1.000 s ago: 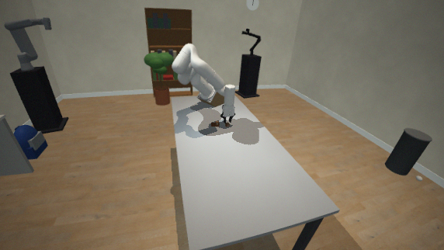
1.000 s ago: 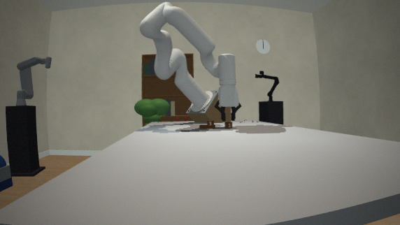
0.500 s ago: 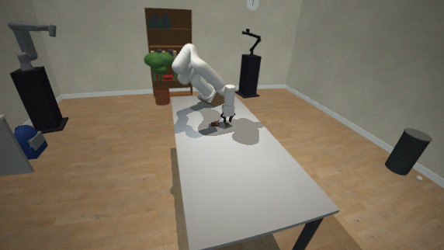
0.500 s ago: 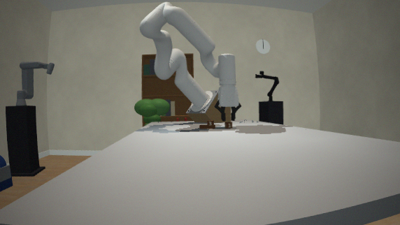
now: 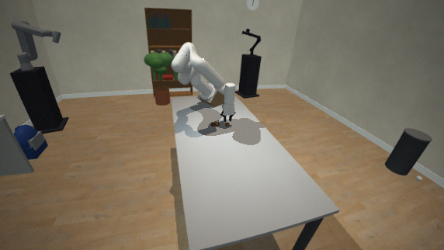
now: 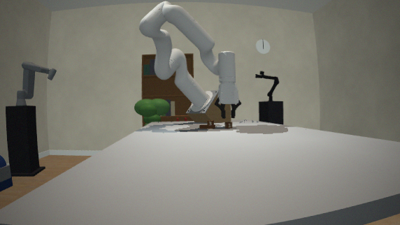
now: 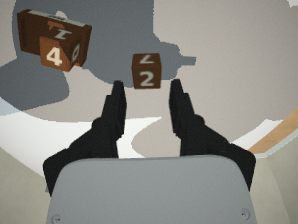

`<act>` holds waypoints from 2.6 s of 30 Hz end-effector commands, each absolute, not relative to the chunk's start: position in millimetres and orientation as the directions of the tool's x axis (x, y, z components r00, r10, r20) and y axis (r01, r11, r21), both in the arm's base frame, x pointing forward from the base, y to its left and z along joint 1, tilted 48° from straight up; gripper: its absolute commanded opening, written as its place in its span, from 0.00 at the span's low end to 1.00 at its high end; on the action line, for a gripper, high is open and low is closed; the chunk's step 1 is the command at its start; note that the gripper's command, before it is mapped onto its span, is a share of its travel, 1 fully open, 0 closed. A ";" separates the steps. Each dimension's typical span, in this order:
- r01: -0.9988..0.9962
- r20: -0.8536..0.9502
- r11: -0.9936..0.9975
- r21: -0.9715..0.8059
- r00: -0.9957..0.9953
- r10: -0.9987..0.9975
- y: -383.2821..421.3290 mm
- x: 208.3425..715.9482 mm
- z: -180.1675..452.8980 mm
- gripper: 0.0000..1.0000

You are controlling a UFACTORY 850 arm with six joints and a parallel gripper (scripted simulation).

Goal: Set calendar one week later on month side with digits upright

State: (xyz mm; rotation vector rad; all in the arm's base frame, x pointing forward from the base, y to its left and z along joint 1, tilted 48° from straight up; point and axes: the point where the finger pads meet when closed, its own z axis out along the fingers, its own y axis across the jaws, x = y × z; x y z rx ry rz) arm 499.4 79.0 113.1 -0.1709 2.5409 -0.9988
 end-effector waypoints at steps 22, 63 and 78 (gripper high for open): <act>0.039 -0.363 0.725 -0.687 -0.884 -0.296 98.3 484.5 138.1 0.47; 0.033 -0.646 0.737 -0.675 -0.510 -0.568 96.9 475.0 131.2 0.47; 0.033 -0.646 0.737 -0.675 -0.510 -0.568 95.7 475.8 130.0 0.47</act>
